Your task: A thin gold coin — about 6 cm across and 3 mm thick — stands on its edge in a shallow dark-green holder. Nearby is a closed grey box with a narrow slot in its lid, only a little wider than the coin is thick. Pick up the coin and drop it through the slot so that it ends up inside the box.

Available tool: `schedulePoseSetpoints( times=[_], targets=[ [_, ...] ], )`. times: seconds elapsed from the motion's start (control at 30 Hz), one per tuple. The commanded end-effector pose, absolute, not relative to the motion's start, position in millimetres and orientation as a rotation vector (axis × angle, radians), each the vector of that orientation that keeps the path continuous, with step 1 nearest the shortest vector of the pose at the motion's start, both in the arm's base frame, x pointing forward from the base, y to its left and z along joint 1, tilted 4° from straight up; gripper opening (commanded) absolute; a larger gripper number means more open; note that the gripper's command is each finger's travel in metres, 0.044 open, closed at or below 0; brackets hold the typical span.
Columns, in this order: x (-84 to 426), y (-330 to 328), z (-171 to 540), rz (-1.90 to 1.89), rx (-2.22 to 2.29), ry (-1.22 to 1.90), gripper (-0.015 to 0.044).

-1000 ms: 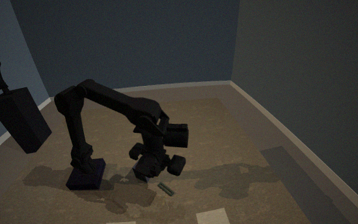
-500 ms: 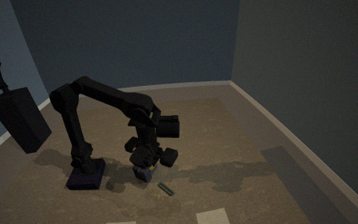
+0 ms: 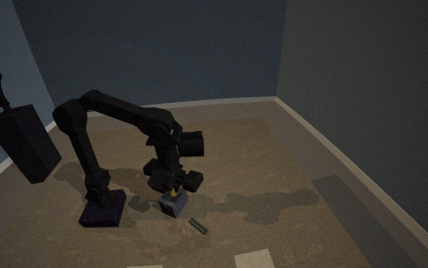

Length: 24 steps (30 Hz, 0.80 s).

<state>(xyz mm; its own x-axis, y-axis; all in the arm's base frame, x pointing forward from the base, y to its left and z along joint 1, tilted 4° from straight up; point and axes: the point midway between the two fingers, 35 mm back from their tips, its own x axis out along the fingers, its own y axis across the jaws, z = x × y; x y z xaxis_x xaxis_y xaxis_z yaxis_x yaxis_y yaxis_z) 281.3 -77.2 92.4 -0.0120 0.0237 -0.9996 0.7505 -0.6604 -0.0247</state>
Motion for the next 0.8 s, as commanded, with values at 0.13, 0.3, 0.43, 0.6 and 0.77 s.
schedulePoseSetpoints(
  times=[0.13,0.3,0.43,0.6,0.77],
  targets=[
    [270,-61,89,-1.733,1.728,0.814,0.0000],
    [265,-54,89,-1.734,1.728,0.816,0.0000],
    [268,-58,91,-1.728,1.724,0.811,0.0000],
    [268,-58,91,-1.728,1.724,0.811,0.0000],
    [267,-56,90,-1.728,1.724,0.811,0.0000]
  ],
)
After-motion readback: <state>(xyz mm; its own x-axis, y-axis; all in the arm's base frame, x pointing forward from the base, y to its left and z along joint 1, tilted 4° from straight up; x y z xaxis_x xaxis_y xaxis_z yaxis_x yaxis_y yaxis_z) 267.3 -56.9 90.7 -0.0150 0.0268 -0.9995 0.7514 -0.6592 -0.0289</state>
